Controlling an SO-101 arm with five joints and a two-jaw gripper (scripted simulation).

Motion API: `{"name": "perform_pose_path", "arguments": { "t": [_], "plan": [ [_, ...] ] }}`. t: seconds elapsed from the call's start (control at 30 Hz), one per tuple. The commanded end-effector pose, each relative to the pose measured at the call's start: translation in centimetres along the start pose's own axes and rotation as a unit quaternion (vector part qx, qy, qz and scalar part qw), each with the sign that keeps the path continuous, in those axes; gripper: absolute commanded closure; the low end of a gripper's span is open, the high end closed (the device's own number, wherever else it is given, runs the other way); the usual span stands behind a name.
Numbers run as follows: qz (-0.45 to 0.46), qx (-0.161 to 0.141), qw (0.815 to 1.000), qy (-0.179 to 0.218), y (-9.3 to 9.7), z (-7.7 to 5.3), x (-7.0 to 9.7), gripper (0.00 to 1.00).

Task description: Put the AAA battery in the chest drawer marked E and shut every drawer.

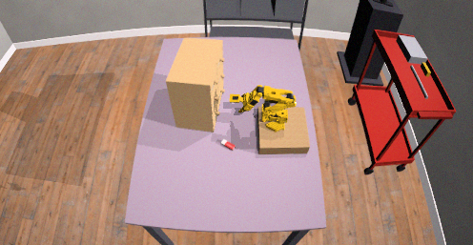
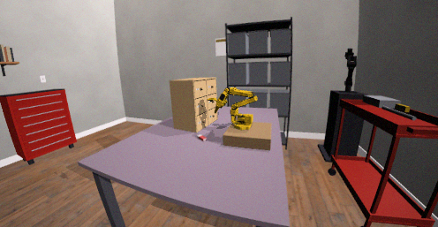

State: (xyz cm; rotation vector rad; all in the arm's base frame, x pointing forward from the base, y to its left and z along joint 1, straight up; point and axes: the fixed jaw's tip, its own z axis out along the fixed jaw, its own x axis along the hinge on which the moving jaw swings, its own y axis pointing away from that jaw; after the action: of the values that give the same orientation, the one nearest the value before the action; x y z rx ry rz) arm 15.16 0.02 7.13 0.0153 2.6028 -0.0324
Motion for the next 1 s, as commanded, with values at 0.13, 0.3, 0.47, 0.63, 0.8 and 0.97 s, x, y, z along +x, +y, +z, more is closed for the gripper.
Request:
{"name": "perform_pose_path", "arguments": {
  "t": [0.13, 0.3, 0.47, 0.63, 0.8, 0.97],
  "plan": [
    [-0.004, -0.001, 1.000, 0.009, 0.0, -0.1, 0.1, 0.50],
    [0.022, 0.012, 0.996, -0.084, -0.6, -1.7, -2.6, 0.58],
    [0.050, 0.028, 0.978, -0.199, -1.5, -4.4, -5.6, 0.67],
    [0.065, 0.038, 0.961, -0.267, -2.1, -6.5, -7.1, 0.77],
    [0.064, 0.037, 0.961, -0.267, -2.1, -5.7, -7.5, 0.79],
    [0.062, 0.036, 0.961, -0.267, -2.2, -3.8, -8.2, 0.79]
  ]
}}
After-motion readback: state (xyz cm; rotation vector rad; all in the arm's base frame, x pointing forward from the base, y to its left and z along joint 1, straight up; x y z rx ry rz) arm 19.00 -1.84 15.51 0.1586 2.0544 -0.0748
